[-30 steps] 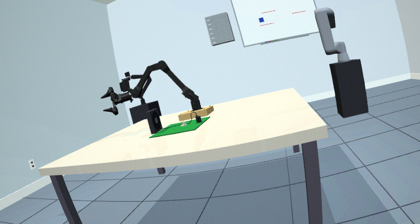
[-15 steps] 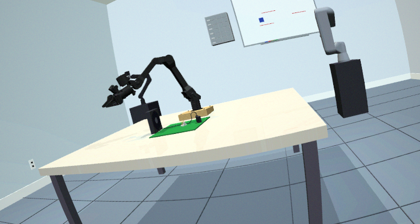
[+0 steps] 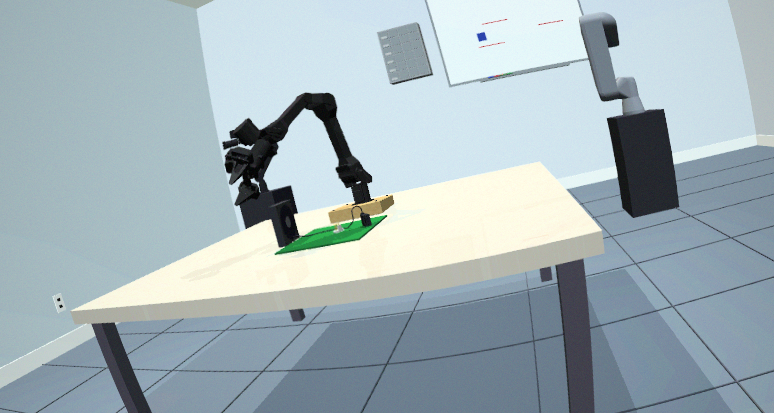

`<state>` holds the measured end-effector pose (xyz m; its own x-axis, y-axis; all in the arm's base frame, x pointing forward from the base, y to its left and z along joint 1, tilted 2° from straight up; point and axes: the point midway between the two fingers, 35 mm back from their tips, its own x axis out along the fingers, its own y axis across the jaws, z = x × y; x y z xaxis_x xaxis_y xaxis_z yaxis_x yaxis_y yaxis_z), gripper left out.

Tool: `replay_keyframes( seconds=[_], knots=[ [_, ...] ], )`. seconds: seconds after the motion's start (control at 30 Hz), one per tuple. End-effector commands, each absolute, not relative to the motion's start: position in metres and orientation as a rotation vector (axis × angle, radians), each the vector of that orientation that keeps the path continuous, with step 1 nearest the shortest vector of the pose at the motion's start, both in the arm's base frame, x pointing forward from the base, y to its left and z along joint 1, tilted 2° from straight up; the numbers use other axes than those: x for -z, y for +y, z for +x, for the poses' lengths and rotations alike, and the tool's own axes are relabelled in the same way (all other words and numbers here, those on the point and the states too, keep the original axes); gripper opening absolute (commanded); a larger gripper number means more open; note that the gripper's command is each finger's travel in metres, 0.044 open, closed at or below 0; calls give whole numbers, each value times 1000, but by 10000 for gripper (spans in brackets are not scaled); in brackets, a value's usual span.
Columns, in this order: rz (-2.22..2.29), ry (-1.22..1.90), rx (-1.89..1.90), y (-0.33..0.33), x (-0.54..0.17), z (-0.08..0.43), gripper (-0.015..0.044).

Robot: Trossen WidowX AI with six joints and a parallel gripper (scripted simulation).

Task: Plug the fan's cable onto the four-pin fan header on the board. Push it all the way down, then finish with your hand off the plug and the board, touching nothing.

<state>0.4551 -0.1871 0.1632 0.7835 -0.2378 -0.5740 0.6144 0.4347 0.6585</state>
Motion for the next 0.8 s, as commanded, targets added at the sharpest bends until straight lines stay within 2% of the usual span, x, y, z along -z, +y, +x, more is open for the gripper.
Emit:
replay_keyframes(
  seconds=[0.0,0.43,0.77],
  knots=[
    [1333,536,645,-114,-148,445,440],
    [1951,732,1154,35,-122,376,440],
    [2130,630,1697,100,-117,299,440]
  ],
)
